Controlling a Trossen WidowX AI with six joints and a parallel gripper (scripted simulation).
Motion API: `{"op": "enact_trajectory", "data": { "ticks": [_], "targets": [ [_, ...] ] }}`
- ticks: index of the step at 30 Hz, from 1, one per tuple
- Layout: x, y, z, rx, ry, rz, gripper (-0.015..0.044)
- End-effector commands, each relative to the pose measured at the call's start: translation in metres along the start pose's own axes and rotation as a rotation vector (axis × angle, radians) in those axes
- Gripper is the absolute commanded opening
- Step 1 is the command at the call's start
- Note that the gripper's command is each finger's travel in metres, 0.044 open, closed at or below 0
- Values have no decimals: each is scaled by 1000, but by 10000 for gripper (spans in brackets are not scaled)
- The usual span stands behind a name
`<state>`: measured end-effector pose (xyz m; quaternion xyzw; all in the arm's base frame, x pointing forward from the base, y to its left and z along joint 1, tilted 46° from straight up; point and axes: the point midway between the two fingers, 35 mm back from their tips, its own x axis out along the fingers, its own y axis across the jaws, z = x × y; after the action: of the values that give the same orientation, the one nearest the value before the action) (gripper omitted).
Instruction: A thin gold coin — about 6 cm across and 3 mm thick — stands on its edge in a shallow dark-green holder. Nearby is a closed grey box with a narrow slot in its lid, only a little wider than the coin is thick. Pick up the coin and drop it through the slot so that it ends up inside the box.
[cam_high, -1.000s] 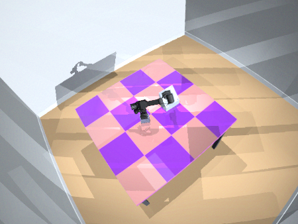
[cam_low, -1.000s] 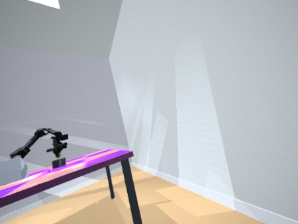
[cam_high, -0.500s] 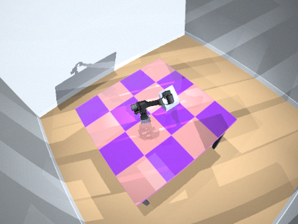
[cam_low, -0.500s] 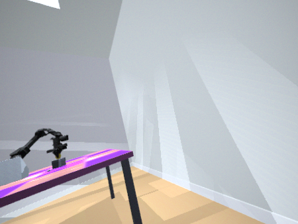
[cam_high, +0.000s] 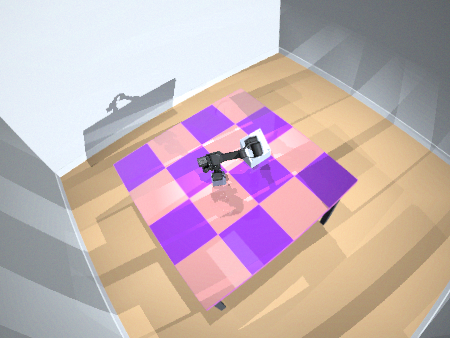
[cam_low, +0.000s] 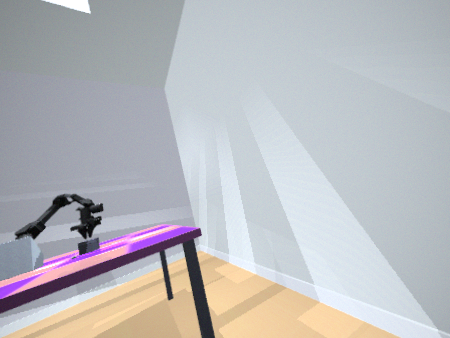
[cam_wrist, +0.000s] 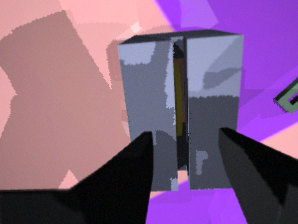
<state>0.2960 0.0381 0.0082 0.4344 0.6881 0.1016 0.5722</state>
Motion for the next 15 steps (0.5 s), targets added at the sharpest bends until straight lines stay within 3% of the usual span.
{"op": "enact_trajectory", "data": {
  "ticks": [1, 8, 10, 15],
  "targets": [
    [-3, 0, 0, -1, 0, 0, 213],
    [-21, 0, 0, 0, 0, -1, 397],
    [-43, -1, -2, 4, 5, 1, 440],
    [-56, -1, -3, 5, 8, 3, 440]
  ]
}}
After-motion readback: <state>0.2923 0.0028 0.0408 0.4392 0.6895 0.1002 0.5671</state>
